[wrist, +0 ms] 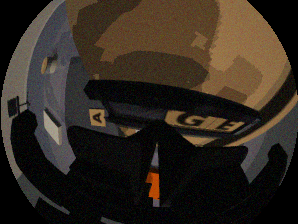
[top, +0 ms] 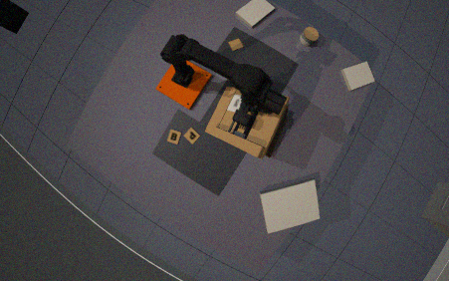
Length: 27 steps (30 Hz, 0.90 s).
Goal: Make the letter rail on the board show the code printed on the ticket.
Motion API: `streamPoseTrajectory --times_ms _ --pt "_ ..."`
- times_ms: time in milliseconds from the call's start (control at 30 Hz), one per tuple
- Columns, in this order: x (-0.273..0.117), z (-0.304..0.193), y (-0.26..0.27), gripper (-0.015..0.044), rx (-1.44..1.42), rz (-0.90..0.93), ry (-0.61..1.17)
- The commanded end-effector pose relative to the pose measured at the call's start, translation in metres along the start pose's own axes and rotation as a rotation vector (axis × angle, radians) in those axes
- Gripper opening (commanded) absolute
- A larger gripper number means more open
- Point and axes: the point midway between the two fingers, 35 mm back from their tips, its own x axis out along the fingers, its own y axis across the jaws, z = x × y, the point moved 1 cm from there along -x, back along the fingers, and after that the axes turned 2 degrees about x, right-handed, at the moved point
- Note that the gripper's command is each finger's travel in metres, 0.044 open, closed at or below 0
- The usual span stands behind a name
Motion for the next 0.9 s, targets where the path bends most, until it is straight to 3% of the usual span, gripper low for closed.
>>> streamPoseTrajectory --times_ms 0,800,867 --pt "-0.006 -0.003 -0.001 0.0000 0.003 -0.006 -0.007" --pt "-0.017 -0.012 -0.002 0.0000 0.003 -0.006 -0.006" --pt "-0.018 -0.012 -0.003 0.0053 0.008 0.007 -0.016"
